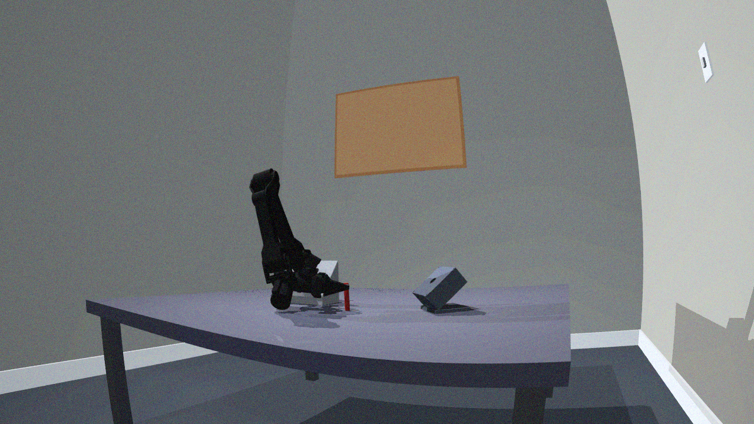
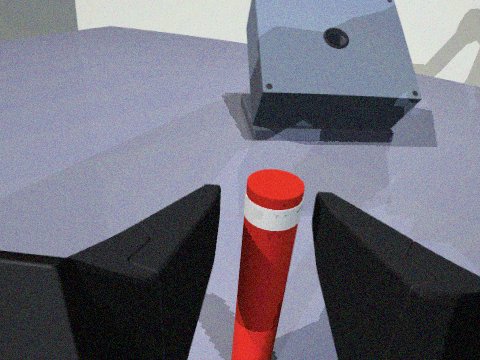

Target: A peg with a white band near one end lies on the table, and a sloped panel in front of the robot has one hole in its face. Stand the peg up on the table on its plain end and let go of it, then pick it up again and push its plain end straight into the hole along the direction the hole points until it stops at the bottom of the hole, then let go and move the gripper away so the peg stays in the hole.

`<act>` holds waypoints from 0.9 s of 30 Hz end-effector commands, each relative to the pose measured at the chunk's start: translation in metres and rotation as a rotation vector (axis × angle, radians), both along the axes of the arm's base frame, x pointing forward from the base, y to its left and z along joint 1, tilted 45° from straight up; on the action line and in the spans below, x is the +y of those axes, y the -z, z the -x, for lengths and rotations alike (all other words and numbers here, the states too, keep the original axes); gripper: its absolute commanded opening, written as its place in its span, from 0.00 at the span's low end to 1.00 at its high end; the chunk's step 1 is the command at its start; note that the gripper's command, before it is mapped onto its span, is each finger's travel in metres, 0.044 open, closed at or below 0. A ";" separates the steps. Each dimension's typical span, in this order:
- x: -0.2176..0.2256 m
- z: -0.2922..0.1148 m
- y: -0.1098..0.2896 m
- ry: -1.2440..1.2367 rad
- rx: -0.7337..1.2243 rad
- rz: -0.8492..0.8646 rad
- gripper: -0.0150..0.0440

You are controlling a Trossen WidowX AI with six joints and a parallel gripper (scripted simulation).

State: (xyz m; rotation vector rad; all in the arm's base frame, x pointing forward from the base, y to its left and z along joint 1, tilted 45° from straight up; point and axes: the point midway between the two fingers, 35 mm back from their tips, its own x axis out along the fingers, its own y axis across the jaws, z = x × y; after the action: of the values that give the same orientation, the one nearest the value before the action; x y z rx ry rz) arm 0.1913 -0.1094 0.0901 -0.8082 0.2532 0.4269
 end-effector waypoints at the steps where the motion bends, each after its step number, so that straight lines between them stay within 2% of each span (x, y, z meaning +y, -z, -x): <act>1: 0.000 0.000 0.000 0.000 0.001 0.000 0.47; 16: 0.000 0.000 0.000 0.000 0.001 0.000 0.47; 27: 0.000 0.000 0.000 0.000 0.001 0.000 0.96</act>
State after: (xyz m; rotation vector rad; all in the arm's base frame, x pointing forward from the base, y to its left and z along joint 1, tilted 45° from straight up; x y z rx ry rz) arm 0.1912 -0.1094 0.0900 -0.8078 0.2539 0.4272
